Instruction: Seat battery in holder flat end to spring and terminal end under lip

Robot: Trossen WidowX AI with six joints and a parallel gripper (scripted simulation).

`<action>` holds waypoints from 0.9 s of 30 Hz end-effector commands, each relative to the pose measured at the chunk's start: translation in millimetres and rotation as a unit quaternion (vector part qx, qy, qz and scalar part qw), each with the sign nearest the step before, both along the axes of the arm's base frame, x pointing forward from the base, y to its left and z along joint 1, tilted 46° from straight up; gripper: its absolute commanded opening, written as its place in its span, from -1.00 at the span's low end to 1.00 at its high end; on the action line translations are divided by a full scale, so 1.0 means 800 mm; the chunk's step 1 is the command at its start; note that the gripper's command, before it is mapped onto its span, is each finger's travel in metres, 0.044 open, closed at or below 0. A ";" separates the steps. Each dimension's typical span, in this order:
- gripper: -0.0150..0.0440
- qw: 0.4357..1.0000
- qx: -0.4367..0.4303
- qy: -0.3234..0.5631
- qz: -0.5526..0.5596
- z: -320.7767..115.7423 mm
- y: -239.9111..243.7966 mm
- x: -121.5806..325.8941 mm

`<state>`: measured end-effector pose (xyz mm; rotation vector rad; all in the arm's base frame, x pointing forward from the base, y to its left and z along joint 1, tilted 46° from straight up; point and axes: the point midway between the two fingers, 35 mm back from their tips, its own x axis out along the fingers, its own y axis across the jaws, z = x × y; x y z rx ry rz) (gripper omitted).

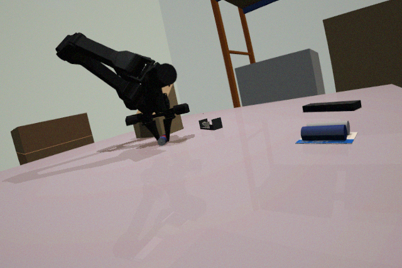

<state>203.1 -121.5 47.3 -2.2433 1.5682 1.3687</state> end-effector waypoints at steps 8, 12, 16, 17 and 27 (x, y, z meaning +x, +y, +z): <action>-0.22 1.000 0.004 0.002 0.001 0.027 0.032 -0.002; -0.22 1.000 0.003 0.002 0.001 0.042 0.045 -0.005; -0.22 1.000 0.004 -0.007 -0.008 0.041 0.047 -0.004; -0.22 1.000 0.006 -0.019 -0.020 0.040 0.048 -0.002; -0.22 0.974 0.029 -0.158 -0.158 0.028 0.072 0.017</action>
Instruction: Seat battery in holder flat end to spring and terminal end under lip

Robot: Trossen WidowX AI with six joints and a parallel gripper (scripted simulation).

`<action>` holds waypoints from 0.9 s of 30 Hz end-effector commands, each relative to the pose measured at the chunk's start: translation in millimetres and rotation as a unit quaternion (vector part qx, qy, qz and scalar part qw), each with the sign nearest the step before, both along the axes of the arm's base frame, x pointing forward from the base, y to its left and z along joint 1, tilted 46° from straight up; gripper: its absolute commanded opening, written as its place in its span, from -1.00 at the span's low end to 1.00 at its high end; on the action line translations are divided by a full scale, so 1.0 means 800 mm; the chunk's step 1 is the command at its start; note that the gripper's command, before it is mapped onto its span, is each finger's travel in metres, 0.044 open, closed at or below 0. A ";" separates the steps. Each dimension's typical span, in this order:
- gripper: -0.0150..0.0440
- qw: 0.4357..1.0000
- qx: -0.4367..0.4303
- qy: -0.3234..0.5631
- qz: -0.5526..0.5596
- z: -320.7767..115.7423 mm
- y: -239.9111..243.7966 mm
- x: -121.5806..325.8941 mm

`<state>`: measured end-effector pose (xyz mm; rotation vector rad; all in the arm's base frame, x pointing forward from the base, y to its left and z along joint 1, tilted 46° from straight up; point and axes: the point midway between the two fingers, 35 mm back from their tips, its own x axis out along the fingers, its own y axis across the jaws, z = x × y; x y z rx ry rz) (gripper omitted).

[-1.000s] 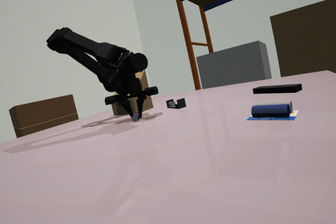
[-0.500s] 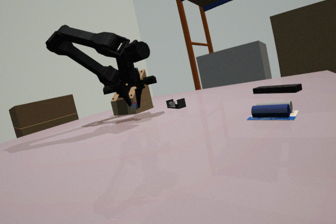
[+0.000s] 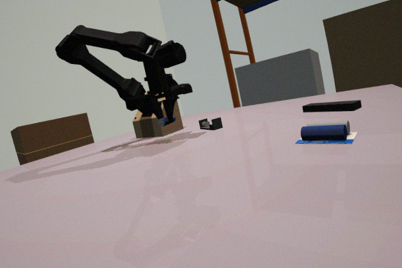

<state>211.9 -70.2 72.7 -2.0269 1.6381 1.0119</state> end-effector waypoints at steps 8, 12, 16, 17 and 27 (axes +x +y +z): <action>-0.22 0.977 0.024 -0.147 -0.152 -0.016 0.028 0.019; -0.22 0.957 0.032 -0.200 -0.208 -0.022 0.039 0.025; -0.22 0.930 0.038 -0.253 -0.263 -0.029 0.049 0.030; -0.22 0.923 0.040 -0.266 -0.276 -0.031 0.052 0.032; -0.22 0.827 0.054 -0.388 -0.403 -0.050 0.080 0.042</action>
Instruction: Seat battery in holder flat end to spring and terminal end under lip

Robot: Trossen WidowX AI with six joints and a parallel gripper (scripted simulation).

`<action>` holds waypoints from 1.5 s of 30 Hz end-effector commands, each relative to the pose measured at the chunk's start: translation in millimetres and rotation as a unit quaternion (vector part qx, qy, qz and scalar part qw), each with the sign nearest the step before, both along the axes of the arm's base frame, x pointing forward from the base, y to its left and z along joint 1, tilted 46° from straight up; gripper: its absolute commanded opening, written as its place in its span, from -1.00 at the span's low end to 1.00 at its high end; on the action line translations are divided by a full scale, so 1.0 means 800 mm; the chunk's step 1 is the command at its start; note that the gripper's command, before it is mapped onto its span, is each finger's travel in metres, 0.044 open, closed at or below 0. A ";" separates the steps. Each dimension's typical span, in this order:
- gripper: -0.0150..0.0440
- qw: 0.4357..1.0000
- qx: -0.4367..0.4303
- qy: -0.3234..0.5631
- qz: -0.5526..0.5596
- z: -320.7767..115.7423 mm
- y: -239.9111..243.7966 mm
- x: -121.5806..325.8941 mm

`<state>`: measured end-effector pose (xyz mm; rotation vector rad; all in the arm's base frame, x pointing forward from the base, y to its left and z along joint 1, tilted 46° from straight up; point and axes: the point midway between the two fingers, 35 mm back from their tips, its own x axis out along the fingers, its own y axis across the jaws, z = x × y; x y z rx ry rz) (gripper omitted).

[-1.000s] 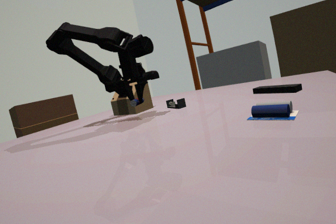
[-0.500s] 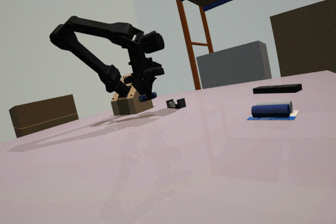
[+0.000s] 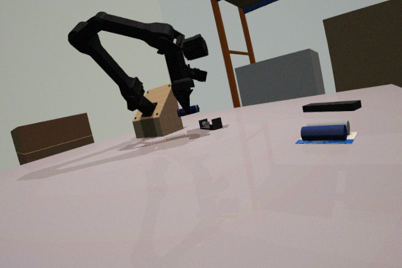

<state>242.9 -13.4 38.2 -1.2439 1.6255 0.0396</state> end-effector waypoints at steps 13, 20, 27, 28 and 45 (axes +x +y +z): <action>-0.22 0.950 0.027 -0.213 -0.226 -0.035 0.047 0.010; -0.22 0.896 0.038 -0.305 -0.321 -0.051 0.066 0.011; -0.22 0.825 0.047 -0.389 -0.407 -0.067 0.085 0.010; -0.22 0.819 0.047 -0.394 -0.413 -0.069 0.086 0.010; -0.22 0.817 0.068 -0.441 -0.365 -0.091 0.067 0.018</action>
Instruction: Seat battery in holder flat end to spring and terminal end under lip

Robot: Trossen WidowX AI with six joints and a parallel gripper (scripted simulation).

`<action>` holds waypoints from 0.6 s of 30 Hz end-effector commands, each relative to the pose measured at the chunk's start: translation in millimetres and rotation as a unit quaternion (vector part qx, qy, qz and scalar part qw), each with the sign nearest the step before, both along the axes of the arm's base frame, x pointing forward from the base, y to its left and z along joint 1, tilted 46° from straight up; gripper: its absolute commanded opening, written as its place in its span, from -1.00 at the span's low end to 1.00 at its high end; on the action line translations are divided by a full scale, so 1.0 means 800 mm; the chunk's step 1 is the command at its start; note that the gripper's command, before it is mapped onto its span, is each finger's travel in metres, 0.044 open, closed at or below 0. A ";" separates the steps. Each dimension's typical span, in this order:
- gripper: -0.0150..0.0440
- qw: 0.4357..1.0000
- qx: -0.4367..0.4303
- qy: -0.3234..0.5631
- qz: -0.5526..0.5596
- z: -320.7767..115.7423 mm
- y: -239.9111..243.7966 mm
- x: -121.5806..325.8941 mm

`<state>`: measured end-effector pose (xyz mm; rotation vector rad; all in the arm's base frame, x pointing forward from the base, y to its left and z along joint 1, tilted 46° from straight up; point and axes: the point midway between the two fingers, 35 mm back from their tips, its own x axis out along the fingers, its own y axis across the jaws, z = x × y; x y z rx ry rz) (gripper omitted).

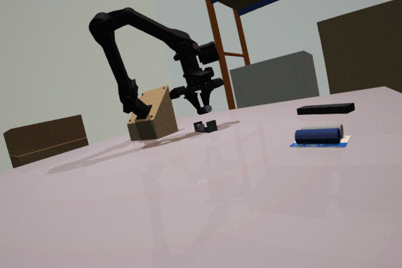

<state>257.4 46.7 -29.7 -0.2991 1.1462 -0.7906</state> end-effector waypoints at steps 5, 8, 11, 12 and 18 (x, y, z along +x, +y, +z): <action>-0.22 0.999 -0.021 -0.030 0.036 -0.013 -0.018 0.001; -0.22 0.998 -0.028 -0.042 0.050 -0.016 -0.024 0.001; -0.22 0.997 -0.030 -0.047 0.057 -0.016 -0.027 0.001; -0.22 0.997 -0.030 -0.047 0.057 -0.016 -0.027 0.001; -0.22 0.995 -0.035 -0.057 0.068 -0.021 -0.028 0.001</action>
